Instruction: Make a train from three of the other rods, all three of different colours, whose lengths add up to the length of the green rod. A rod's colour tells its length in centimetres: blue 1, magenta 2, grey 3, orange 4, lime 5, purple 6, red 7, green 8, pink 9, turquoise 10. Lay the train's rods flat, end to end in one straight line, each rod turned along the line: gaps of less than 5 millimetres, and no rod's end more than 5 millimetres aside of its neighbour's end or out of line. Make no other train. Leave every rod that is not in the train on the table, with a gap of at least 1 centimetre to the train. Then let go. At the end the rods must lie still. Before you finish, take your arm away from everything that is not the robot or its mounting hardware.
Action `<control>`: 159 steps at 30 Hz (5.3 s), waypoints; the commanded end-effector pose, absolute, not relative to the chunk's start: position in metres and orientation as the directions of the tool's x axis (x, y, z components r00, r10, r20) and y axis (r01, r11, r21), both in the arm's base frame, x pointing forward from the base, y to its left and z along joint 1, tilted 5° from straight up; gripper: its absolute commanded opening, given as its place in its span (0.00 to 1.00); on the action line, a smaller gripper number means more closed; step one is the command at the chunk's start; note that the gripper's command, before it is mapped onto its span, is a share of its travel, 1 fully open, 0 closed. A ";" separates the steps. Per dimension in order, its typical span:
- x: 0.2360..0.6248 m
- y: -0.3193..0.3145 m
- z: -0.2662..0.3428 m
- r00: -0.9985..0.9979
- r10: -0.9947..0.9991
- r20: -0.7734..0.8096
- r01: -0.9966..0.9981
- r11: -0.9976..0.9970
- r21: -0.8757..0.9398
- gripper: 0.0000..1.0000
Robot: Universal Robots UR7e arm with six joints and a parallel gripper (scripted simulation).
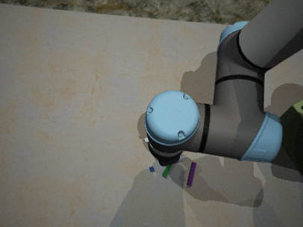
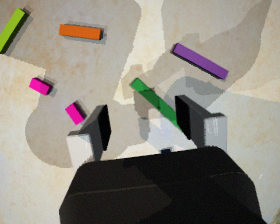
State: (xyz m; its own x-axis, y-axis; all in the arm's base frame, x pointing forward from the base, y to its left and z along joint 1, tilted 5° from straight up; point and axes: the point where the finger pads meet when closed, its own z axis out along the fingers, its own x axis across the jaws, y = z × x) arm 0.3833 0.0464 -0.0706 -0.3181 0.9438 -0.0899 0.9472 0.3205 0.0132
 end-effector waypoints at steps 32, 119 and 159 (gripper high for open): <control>0.414 0.076 -0.069 0.649 0.760 -0.034 0.760 -0.645 0.085 1.00; 0.438 0.087 -0.068 0.947 0.322 0.014 0.319 -0.943 0.090 0.54; 0.440 0.084 -0.112 0.947 0.322 0.014 0.319 -0.943 0.090 0.54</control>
